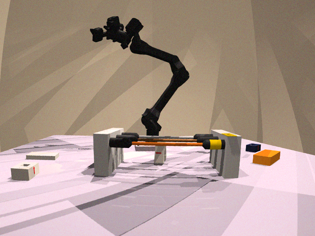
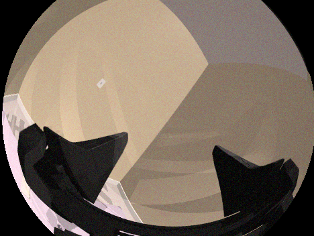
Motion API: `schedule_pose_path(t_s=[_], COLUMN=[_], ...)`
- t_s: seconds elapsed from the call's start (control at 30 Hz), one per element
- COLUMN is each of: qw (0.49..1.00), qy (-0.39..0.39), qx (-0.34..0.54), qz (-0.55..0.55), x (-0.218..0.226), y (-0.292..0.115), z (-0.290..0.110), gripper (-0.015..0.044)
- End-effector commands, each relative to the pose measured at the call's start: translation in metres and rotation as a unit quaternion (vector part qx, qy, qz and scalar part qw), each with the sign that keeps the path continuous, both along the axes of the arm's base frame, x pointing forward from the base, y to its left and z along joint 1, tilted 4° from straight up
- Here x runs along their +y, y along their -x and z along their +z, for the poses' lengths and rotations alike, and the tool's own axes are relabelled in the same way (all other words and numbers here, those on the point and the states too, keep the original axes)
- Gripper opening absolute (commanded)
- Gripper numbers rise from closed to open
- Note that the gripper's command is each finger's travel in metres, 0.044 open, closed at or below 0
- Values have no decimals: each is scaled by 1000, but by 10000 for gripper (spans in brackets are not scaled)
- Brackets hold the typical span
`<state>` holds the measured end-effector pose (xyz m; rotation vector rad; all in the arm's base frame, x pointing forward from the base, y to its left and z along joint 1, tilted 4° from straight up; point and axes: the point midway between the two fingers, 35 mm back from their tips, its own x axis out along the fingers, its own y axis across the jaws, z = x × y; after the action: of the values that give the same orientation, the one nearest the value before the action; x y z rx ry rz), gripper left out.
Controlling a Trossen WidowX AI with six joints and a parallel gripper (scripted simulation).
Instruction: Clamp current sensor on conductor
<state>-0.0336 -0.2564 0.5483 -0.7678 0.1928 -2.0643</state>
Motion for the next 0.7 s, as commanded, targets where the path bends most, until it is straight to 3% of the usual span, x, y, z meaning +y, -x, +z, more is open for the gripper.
schedule_pose_path(t_s=[0.0, 0.33, 0.67], qw=[993, 897, 698], qy=[-8, -62, -161], qx=[-13, -57, -90], qz=[113, 434, 692], x=[-11, 10, 113], y=[-47, -195, -310], z=[-19, -82, -153], gripper=[440, 440, 440])
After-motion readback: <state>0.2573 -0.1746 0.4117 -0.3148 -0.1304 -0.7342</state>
